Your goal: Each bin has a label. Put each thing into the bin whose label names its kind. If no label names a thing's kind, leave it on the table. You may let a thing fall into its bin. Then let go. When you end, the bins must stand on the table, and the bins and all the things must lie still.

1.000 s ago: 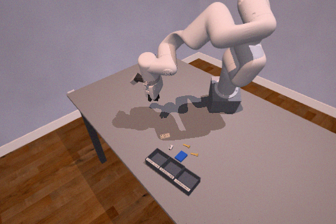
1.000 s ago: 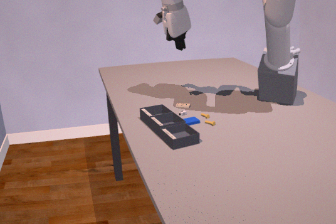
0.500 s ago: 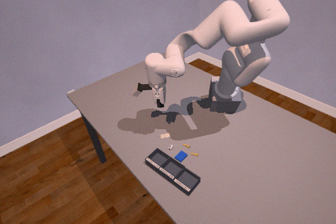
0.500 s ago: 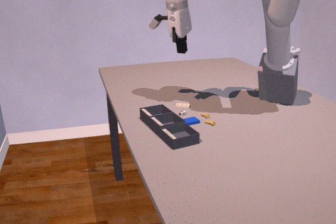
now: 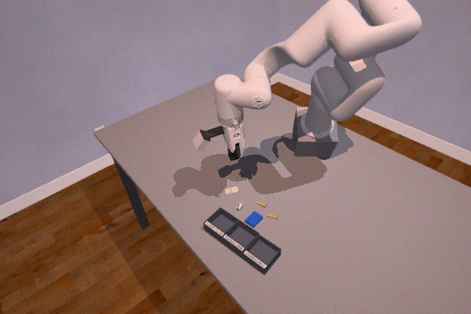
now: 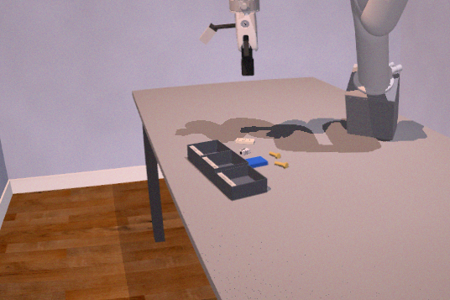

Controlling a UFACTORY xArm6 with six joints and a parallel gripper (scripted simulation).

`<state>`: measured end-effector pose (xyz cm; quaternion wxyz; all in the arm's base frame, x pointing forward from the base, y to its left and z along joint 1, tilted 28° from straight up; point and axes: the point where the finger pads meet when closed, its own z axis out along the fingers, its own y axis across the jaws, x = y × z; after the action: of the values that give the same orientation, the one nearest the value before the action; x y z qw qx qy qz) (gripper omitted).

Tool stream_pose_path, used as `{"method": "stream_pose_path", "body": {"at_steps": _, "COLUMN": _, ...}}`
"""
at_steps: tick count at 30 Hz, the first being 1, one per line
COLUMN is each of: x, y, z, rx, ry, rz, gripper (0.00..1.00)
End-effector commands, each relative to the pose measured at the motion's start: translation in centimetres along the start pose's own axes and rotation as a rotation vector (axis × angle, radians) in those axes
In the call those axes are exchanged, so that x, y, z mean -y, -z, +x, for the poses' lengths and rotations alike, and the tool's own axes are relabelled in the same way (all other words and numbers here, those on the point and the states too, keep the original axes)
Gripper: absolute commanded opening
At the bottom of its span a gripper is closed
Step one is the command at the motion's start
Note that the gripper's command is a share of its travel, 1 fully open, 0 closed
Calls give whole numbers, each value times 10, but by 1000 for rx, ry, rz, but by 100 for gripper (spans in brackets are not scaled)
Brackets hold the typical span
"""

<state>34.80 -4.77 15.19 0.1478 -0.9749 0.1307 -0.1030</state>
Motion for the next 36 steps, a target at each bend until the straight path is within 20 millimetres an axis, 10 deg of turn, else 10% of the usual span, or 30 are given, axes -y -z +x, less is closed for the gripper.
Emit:
{"method": "stream_pose_path", "body": {"at_steps": 1, "x": 15, "y": 3, "z": -3, "rx": -21, "ry": 122, "rz": 49, "gripper": 7}}
{"method": "stream_pose_path", "body": {"at_steps": 22, "x": 46, "y": 6, "z": -13, "rx": -64, "ry": 365, "rz": 121, "gripper": 7}}
{"method": "stream_pose_path", "body": {"at_steps": 36, "x": 85, "y": -61, "z": 50, "rx": -69, "ry": 447, "rz": 119, "gripper": 7}}
